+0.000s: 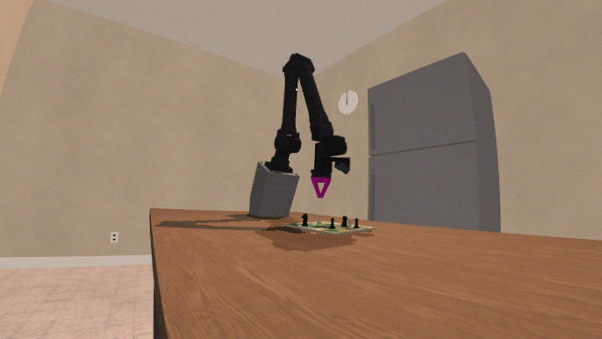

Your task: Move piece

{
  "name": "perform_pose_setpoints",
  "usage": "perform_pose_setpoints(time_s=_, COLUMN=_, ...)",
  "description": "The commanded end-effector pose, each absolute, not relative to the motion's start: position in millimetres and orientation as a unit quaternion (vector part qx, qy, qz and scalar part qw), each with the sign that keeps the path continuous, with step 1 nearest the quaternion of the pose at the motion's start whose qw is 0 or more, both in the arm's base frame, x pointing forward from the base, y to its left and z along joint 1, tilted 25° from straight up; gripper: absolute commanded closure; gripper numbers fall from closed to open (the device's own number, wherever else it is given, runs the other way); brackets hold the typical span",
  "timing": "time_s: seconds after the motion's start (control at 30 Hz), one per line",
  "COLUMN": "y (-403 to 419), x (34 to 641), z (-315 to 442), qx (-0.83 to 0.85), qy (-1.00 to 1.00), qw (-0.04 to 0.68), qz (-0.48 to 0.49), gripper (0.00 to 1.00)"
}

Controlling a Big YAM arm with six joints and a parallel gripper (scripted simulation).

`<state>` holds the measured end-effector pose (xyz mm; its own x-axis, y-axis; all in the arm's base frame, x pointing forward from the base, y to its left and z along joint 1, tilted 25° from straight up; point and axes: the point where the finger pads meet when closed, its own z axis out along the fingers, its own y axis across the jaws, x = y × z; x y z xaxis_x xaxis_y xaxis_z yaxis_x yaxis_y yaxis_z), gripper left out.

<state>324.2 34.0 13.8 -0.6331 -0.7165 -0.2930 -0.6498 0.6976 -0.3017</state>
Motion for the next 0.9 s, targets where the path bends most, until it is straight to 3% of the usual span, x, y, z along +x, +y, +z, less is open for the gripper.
perform_pose_setpoints(time_s=0.0, y=34.1, x=334.4, z=23.1, qx=-0.384, qy=0.893, qw=0.217, qz=-0.089, gripper=0.67)
perform_pose_setpoints(time_s=0.87, y=32.9, x=332.5, z=15.4, qx=-0.384, qy=0.896, qw=0.208, qz=-0.087, gripper=0.67)
